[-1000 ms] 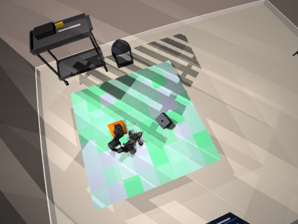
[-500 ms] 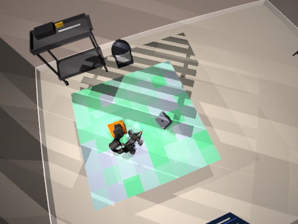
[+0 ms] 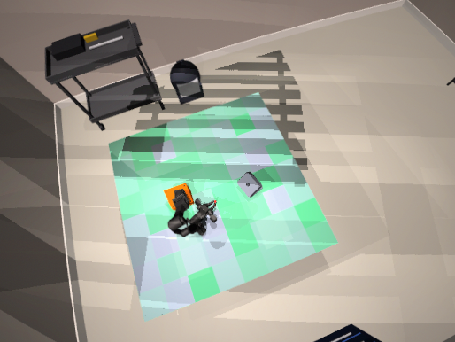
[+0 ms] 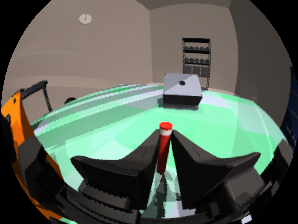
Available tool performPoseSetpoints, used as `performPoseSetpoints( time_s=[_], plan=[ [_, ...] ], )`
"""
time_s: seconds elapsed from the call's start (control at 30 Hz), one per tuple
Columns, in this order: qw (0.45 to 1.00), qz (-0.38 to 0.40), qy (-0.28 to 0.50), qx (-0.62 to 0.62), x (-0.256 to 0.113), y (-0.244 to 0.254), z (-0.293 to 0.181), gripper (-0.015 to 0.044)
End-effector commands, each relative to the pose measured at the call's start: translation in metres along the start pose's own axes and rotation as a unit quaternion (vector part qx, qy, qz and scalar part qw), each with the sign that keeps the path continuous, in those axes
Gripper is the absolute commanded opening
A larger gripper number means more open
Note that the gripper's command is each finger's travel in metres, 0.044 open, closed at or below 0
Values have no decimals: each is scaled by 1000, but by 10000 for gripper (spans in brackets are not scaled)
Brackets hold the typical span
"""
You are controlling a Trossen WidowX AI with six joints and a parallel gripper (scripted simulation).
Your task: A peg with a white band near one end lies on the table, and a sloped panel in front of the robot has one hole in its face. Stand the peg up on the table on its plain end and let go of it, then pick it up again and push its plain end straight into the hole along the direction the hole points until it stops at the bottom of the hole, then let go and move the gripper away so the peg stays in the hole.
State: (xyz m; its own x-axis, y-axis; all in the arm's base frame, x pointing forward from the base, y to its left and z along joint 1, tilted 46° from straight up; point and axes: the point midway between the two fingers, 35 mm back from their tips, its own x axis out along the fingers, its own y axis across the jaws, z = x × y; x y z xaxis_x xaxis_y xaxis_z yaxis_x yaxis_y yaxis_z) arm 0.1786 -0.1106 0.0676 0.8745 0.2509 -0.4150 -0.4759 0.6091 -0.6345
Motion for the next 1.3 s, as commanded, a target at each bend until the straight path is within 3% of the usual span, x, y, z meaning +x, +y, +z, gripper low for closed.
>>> performPoseSetpoints(
  time_s=[0.0,0.13,1.27],
  plan=[
    [1000,0,0,0,-1,0,-2,50],
    [1000,0,-1,0,0,0,0,130],
    [1000,0,-1,0,0,0,0,130]
  ],
)
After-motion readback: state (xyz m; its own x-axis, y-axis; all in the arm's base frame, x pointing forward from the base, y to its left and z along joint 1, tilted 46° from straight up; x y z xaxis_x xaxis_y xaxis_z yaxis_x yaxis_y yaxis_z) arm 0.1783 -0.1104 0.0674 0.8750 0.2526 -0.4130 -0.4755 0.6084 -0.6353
